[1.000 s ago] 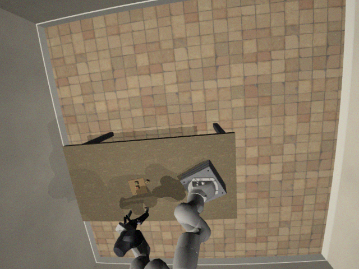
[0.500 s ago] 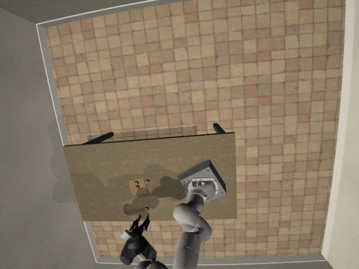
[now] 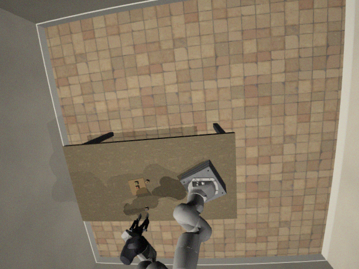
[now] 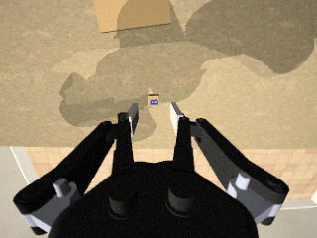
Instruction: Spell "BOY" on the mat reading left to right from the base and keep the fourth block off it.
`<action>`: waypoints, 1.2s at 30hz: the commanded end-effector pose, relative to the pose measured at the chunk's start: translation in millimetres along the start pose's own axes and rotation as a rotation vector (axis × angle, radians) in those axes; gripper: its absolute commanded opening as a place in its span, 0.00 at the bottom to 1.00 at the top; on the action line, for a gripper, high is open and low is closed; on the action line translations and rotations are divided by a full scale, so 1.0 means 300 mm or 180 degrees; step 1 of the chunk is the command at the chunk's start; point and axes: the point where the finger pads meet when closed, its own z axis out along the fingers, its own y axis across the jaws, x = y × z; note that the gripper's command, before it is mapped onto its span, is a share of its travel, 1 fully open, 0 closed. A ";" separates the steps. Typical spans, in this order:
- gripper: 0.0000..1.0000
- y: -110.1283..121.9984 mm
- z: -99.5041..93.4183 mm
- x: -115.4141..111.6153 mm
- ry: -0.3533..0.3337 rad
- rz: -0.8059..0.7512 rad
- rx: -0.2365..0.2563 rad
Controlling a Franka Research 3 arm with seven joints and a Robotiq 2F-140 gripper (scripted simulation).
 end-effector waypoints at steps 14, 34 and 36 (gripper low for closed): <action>0.37 -0.003 -0.001 -0.003 0.0002 0.0040 0.0010; 0.37 -0.003 0.033 -0.003 0.0002 0.0040 0.0010; 0.37 -0.003 0.037 -0.003 0.0002 0.0040 0.0010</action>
